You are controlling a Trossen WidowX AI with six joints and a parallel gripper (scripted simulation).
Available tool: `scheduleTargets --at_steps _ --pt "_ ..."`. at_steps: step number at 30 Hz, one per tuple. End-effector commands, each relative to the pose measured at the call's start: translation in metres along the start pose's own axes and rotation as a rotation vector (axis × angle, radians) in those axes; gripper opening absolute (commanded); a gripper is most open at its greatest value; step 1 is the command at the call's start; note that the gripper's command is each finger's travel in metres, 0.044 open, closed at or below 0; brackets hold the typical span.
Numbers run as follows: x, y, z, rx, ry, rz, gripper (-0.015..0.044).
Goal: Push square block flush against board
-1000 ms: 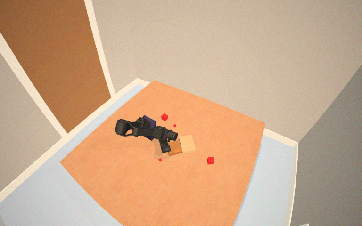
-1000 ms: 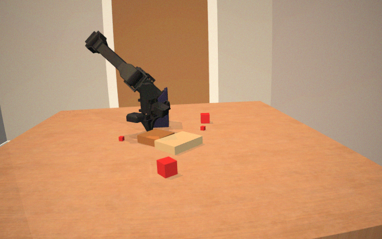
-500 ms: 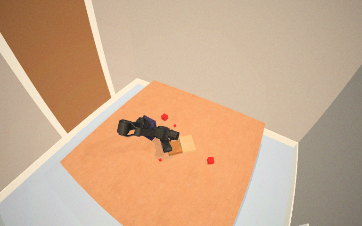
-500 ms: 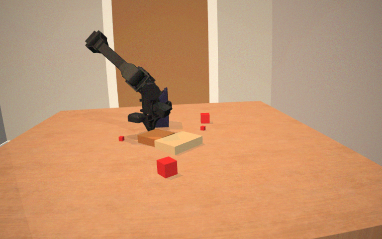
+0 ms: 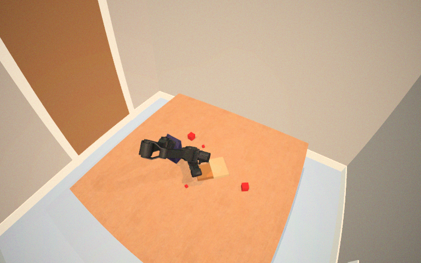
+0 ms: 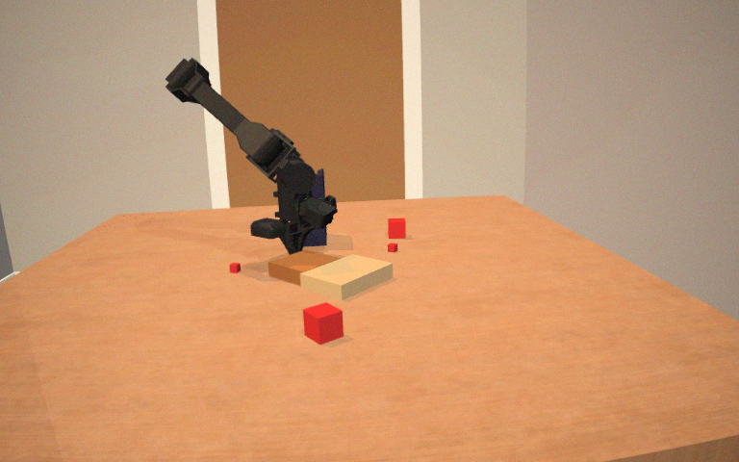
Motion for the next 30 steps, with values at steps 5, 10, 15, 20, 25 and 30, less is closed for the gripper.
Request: scheduleTargets --at_steps 5,10,15,20,25,30 --pt "0.009 -0.001 -0.005 -0.001 0.013 -0.011 0.0000" --pt "0.013 -0.001 -0.006 -0.001 0.013 -0.011 0.0000" --pt "0.016 -0.001 -0.007 -0.001 0.013 -0.011 0.0000" --pt "0.020 -0.001 -0.008 -0.001 0.013 -0.012 0.0000" --pt "0.018 -0.001 -0.008 -0.001 0.013 -0.012 0.0000" --pt "0.010 -0.001 -0.007 -0.001 0.013 -0.011 0.0000"
Point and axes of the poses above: the point midway between the two fingers, 35 mm back from their tips, its own y axis out along the fingers, its own z axis across the jaws, x = y × z, the point moved 5 cm from there along -y, back along the fingers, and after that the axes turned 10 degrees about -y, right-handed, at the moved point
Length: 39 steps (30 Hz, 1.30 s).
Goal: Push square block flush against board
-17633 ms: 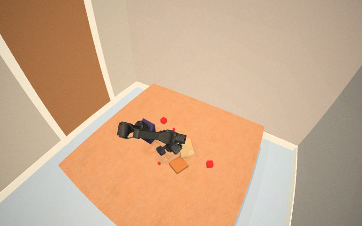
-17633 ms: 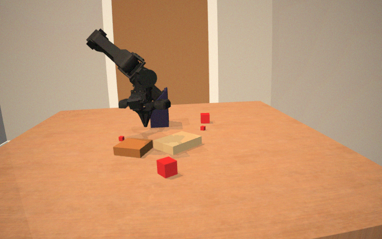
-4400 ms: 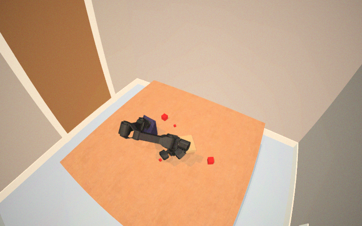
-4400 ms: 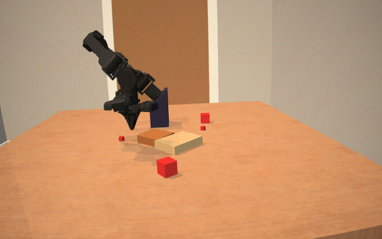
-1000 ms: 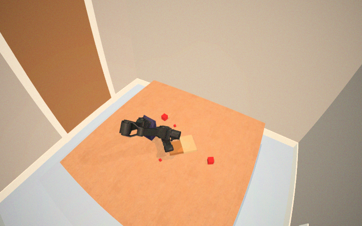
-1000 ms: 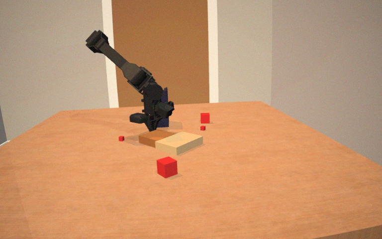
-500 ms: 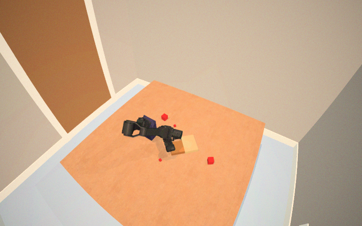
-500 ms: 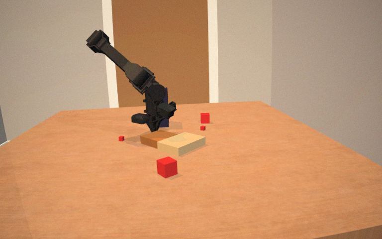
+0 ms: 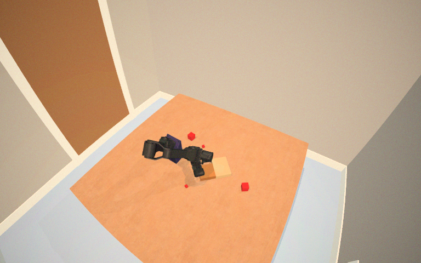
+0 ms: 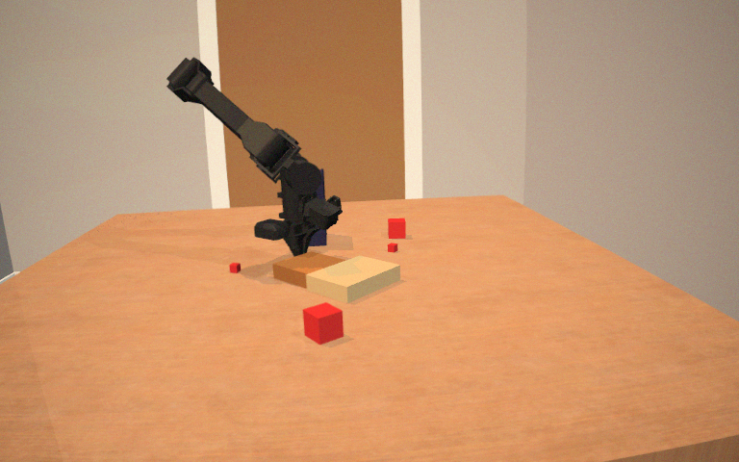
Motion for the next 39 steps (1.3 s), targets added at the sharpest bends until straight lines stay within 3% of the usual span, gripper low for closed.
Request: scheduleTargets --at_steps 1,28,35,39 --pt "-0.007 0.000 0.001 0.000 -0.002 0.000 0.0000" --pt "-0.046 0.002 0.011 0.000 -0.003 0.006 0.0000" --pt "-0.040 -0.052 0.008 0.001 -0.003 0.002 0.0000" --pt "-0.040 -0.054 0.008 0.001 -0.003 0.003 0.0000"
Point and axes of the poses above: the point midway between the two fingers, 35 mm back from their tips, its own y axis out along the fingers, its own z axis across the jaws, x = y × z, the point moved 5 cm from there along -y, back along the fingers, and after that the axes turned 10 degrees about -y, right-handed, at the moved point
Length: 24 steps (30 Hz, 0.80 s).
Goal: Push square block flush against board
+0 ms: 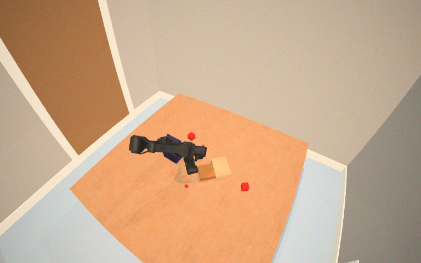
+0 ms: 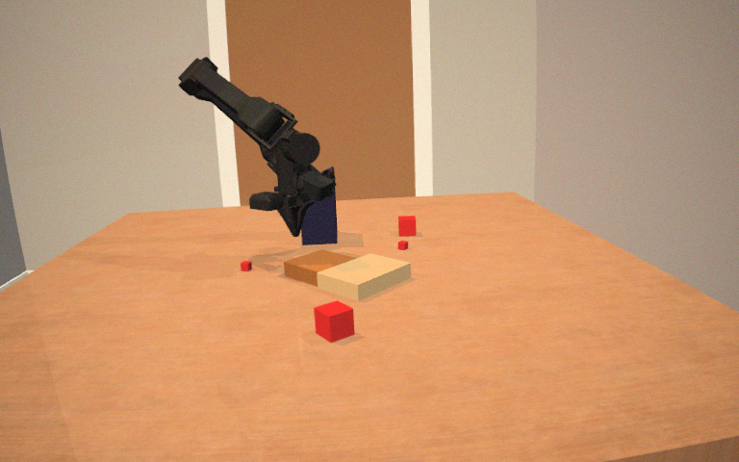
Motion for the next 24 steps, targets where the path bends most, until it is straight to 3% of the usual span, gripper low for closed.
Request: scheduleTargets --at_steps 1,24 --pt "-0.001 -0.007 0.000 0.007 0.007 0.004 0.0000" --pt "0.048 -0.008 0.001 0.009 0.732 -0.007 0.0000"
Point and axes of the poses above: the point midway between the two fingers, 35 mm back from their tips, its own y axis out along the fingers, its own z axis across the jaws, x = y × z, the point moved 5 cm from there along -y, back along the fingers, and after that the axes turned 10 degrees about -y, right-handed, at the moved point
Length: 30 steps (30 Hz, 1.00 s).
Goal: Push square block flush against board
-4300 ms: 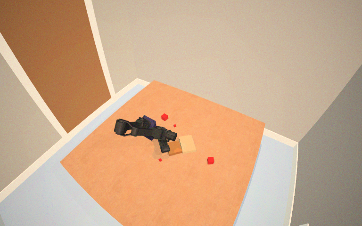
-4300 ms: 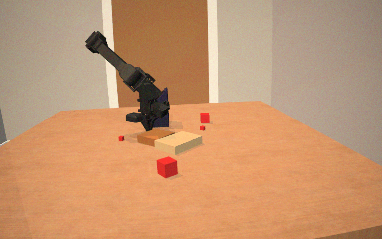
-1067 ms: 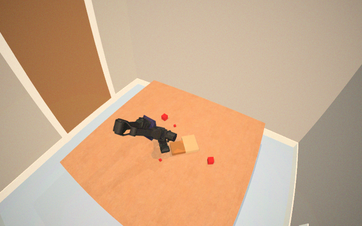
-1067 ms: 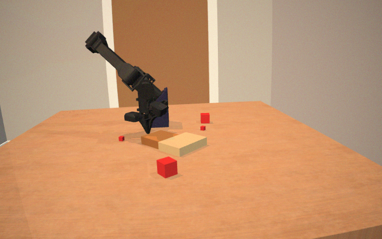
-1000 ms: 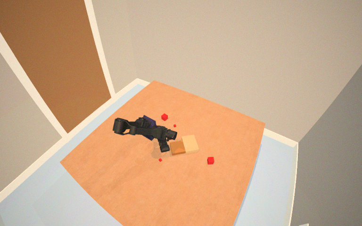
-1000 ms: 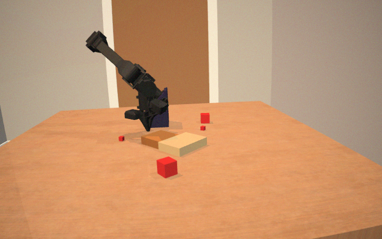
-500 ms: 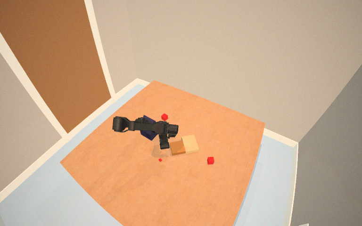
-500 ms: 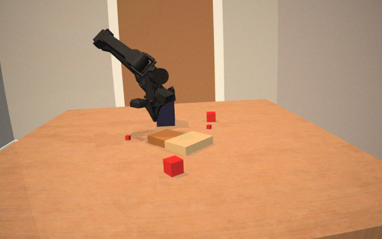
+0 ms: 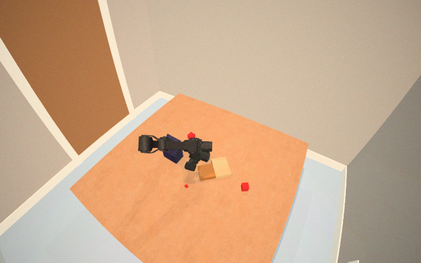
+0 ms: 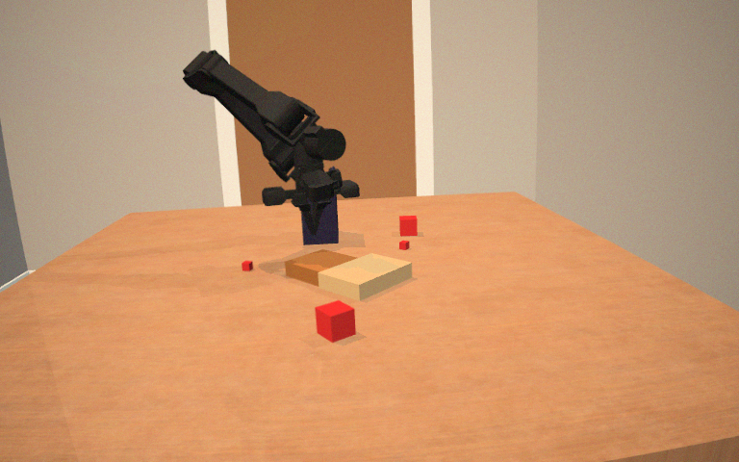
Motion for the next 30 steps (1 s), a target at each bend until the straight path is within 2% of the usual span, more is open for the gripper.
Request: scheduleTargets --at_steps 1,26,30 --pt "0.009 -0.001 0.007 0.006 0.146 -0.003 0.0000" --pt "0.045 -0.001 0.056 0.002 1.002 0.004 0.0000" --pt "0.046 -0.001 0.058 0.002 1.030 0.004 0.0000"
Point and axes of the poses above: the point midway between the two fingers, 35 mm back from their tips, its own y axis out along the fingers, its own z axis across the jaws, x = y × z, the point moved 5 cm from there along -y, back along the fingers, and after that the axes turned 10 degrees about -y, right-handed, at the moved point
